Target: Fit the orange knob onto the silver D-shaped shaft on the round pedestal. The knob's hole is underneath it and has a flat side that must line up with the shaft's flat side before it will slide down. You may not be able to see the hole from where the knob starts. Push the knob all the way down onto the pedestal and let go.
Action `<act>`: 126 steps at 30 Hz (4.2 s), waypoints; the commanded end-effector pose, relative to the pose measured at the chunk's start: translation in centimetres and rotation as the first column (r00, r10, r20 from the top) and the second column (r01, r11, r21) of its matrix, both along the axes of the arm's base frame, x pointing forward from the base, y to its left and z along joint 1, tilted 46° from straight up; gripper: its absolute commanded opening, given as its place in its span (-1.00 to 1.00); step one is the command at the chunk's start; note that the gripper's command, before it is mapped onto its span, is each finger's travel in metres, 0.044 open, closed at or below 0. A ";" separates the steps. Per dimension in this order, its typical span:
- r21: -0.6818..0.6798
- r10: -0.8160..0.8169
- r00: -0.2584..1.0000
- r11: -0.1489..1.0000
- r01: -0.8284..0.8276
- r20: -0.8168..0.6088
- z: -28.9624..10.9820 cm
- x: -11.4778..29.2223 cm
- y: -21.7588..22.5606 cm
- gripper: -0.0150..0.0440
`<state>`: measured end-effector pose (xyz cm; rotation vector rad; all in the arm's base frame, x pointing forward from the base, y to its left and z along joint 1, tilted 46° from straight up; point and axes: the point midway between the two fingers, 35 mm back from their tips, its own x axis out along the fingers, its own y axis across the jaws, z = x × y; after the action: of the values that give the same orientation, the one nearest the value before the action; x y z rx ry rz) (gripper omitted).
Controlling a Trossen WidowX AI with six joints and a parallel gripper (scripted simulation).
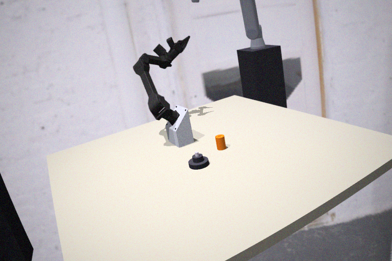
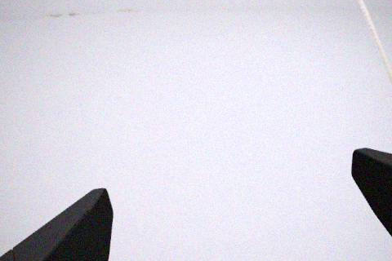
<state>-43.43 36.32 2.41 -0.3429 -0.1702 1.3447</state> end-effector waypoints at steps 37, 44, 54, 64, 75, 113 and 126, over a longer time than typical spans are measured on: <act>-0.789 -0.170 0.803 0.154 0.595 0.572 -8.8 55.7 4.5 1.00; -0.862 -0.213 0.837 -0.194 0.469 0.504 -8.6 63.2 -5.5 1.00; -0.838 -0.404 0.858 -0.543 0.055 0.318 -6.0 66.2 -21.2 1.00; -0.831 -0.420 0.855 -0.556 0.023 0.305 -8.3 66.8 -24.1 1.00; -0.831 -0.420 0.854 -0.556 0.024 0.306 -9.6 67.1 -25.2 1.00; -0.829 -0.419 0.854 -0.558 0.025 0.308 -13.8 68.2 -29.3 1.00; -0.828 -0.419 0.854 -0.560 0.024 0.308 -14.4 68.3 -29.9 0.47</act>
<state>24.85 6.50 -11.92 -1.7068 1.5803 0.4600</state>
